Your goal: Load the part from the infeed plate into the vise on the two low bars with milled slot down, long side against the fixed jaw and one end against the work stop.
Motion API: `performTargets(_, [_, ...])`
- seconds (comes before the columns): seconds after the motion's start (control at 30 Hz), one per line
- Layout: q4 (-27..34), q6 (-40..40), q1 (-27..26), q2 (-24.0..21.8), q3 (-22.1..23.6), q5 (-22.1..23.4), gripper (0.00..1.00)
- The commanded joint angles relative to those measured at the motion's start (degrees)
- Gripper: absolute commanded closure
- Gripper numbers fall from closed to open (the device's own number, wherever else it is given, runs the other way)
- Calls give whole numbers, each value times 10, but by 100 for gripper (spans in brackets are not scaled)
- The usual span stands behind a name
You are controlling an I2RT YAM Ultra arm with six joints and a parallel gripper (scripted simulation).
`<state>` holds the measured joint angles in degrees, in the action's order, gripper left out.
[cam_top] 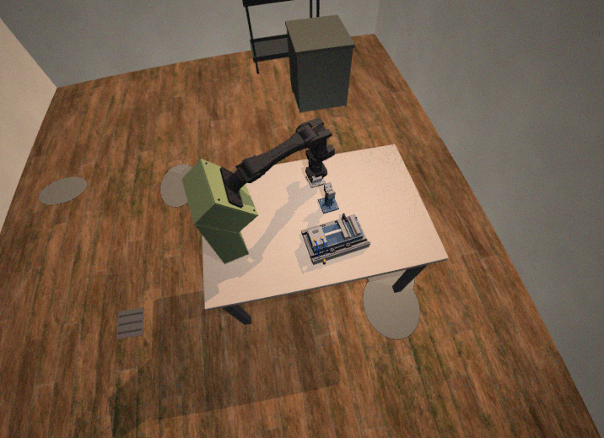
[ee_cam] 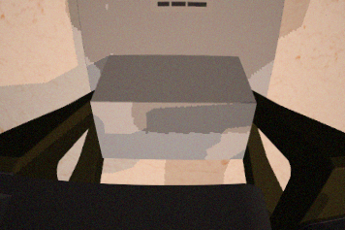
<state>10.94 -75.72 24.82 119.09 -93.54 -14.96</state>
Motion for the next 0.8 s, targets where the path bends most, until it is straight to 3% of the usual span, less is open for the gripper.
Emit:
performTargets(0.0, [4,-2,3,-19,-14,5,100])
performTargets(0.77, [25,10,20,-88,64,-10,100])
